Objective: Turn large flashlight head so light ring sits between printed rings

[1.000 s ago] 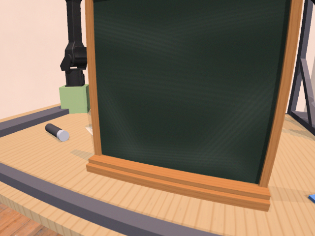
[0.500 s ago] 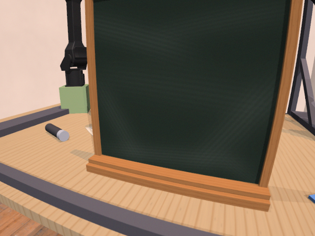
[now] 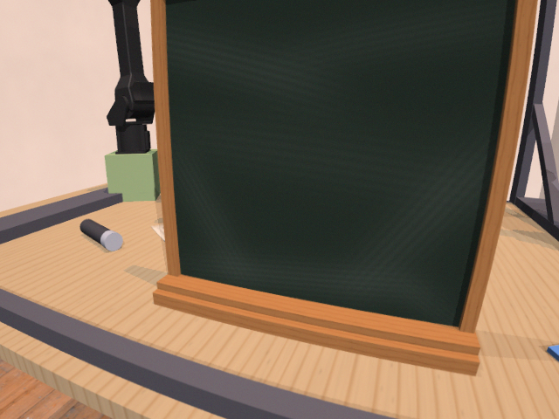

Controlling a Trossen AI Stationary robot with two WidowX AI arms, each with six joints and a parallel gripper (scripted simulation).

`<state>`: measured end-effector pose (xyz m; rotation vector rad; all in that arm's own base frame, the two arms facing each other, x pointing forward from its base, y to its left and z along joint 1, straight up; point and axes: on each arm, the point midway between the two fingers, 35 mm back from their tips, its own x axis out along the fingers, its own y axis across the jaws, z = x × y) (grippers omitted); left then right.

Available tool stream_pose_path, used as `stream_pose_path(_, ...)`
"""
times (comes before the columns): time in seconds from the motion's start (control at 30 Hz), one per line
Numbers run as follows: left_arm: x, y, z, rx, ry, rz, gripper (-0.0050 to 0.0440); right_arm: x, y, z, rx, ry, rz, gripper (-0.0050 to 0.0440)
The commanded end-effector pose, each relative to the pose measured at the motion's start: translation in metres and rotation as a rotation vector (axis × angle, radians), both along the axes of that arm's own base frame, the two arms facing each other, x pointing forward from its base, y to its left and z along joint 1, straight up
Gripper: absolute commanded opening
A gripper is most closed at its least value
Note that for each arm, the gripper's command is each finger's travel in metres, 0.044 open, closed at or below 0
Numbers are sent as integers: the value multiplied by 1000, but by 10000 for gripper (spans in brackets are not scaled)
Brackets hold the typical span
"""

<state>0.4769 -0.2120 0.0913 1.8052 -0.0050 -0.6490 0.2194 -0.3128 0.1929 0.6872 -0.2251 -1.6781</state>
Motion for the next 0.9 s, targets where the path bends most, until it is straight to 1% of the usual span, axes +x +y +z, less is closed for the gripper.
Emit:
stream_pose_path(0.0,-1,16,41,-118,-28,66,238,8,18,18,-5,2,107,386)
stream_pose_path(0.03,-2,21,47,-149,-26,84,238,11,23,21,-5,6,139,386)
stream_pose_path(0.1,-2,21,47,-149,-26,84,238,11,23,21,-5,6,139,386)
stream_pose_path(0.33,-11,53,87,-369,-18,205,238,27,59,43,-15,40,362,386)
stream_pose_path(0.6,-30,88,128,-625,-11,326,238,37,105,68,-62,78,620,386)
stream_pose_path(0.67,-30,88,128,-625,-11,326,238,37,105,68,-62,78,620,386)
stream_pose_path(0.87,-48,115,153,-824,-8,411,238,40,143,82,-118,112,822,386)
